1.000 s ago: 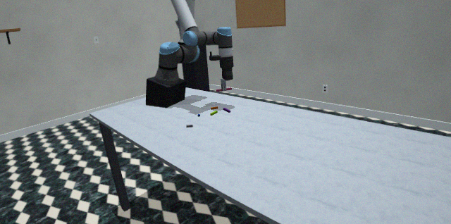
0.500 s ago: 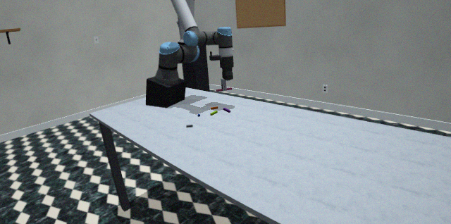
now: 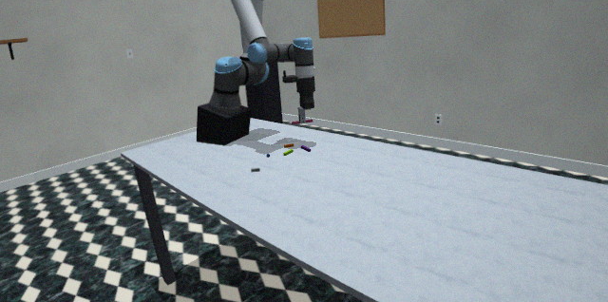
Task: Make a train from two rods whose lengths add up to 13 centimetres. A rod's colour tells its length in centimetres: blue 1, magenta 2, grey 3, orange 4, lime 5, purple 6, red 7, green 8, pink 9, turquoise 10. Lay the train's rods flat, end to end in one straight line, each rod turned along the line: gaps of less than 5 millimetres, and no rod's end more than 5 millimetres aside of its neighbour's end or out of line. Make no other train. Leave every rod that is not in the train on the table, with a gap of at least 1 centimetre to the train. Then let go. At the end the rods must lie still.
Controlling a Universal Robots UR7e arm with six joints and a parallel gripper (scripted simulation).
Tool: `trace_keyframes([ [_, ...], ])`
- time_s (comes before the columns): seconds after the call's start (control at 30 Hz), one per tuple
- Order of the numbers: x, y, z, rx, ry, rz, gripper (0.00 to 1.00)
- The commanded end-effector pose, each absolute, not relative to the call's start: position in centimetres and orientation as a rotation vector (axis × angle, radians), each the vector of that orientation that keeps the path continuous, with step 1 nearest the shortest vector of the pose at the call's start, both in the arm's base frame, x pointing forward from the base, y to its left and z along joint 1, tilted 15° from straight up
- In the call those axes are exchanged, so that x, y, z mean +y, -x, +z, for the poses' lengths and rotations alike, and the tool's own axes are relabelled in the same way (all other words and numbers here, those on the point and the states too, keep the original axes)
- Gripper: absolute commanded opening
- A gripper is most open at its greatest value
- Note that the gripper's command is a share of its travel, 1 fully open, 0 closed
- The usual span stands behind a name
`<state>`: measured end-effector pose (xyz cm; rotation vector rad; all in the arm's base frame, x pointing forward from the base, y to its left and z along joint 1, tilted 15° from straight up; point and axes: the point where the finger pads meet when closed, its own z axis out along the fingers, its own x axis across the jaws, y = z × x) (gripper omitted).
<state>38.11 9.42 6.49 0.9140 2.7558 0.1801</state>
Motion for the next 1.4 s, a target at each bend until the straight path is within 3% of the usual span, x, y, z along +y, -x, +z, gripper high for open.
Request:
trace_keyframes([
  [0.0, 9.5, -38.3, 5.7, 2.756, -0.914, 0.180, 0.24],
  [0.7, 9.9, -40.1, -0.6, 2.756, -0.914, 0.180, 0.24],
  [1.37, 9.9, -40.3, -1.5, 2.756, -0.914, 0.180, 0.24],
])
